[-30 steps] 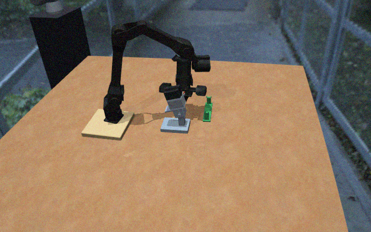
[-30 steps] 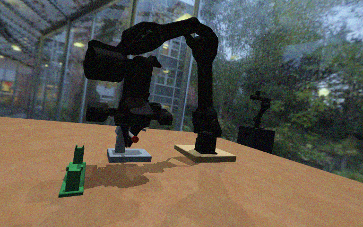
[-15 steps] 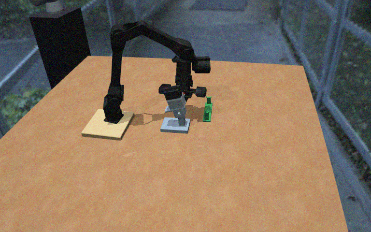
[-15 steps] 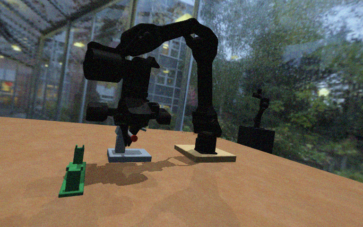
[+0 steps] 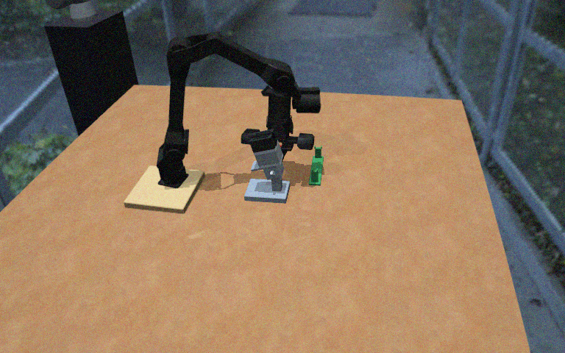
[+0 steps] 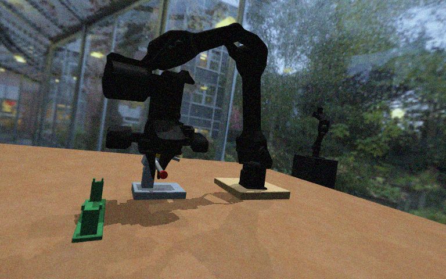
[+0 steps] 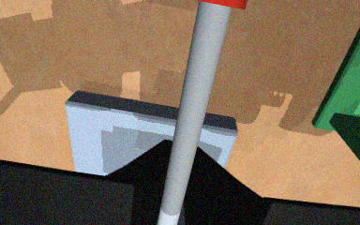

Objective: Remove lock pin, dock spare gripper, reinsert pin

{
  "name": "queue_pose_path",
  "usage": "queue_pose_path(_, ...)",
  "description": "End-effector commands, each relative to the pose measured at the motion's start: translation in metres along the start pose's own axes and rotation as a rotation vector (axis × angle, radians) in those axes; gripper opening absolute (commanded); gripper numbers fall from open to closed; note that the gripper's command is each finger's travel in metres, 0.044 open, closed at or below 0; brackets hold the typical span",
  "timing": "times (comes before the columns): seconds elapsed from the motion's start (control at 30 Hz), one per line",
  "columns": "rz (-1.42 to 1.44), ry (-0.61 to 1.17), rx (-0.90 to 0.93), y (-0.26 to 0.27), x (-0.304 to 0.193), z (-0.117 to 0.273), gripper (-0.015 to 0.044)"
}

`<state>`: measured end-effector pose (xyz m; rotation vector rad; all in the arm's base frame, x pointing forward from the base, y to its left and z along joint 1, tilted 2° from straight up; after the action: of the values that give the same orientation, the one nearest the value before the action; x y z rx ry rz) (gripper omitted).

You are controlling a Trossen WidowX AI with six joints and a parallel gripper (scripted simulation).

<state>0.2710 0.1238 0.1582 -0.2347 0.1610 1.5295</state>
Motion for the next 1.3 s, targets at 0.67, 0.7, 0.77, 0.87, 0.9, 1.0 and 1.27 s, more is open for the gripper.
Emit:
queue_pose_path(0.67, 0.006, 0.007, 0.009, 0.005, 0.011, 0.024, 0.02)
queue_pose_path(0.7, 0.007, 0.008, 0.01, 0.005, 0.012, 0.026, 0.02)
queue_pose_path(0.77, 0.008, 0.009, 0.01, 0.006, 0.014, 0.031, 0.02)
queue_pose_path(0.87, 0.01, 0.012, 0.011, 0.007, 0.016, 0.038, 0.02)
queue_pose_path(0.9, 0.011, 0.012, 0.012, 0.008, 0.017, 0.04, 0.02)
queue_pose_path(1.0, 0.013, 0.015, 0.013, 0.009, 0.02, 0.047, 0.02)
queue_pose_path(1.27, 0.018, 0.02, 0.015, 0.012, 0.028, 0.066, 0.02)
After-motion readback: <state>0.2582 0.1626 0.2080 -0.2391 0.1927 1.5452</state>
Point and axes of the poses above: the point midway between the two fingers, 35 mm back from their tips, its own z axis back along the fingers, its own y axis across the jaws, x = y × z, the point moved 9 cm from there along z, back along the fingers, and after that the axes turned 12 degrees about -z, right-handed, at the moved point
